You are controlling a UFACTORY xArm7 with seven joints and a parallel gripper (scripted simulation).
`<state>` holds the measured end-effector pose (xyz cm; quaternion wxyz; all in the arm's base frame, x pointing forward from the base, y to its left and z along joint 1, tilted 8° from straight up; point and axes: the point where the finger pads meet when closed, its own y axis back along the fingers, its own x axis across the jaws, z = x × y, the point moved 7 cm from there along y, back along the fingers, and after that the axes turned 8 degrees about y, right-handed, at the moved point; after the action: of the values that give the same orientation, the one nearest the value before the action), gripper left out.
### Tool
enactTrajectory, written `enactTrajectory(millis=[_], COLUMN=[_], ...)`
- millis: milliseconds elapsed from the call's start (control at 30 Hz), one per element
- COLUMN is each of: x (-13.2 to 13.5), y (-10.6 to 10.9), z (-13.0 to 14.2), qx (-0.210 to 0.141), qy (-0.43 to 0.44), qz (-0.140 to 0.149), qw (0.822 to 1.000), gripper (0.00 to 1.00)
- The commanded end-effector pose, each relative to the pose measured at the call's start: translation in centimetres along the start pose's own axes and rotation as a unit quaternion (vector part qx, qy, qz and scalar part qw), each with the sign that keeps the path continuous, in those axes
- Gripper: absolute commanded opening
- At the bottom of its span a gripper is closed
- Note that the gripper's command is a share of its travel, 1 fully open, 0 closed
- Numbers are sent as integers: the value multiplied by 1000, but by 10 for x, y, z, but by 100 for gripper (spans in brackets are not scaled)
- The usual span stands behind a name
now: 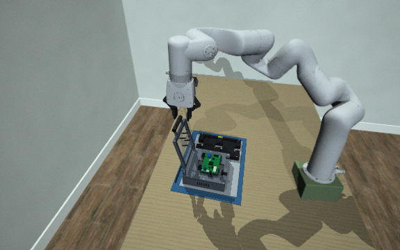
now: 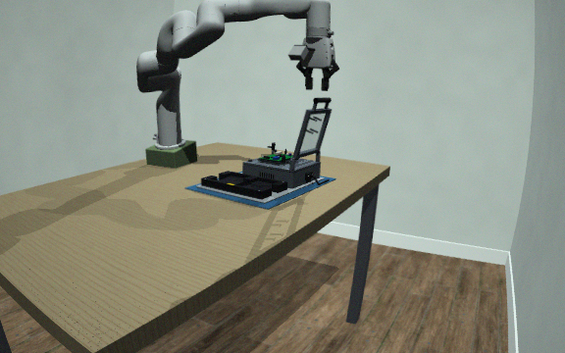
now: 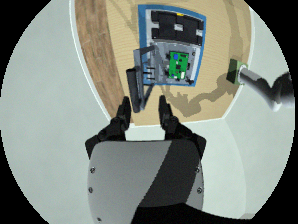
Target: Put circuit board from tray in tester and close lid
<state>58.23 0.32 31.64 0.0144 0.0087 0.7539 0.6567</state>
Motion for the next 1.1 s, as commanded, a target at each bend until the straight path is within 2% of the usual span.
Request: enactTrajectory(millis=[0,1067], x=[-16,-20], y=[2,2], z=[-1,-2], qx=[0,0], qy=[1,1], qz=[3,3], qw=[1000,1000], gripper=[51,51])
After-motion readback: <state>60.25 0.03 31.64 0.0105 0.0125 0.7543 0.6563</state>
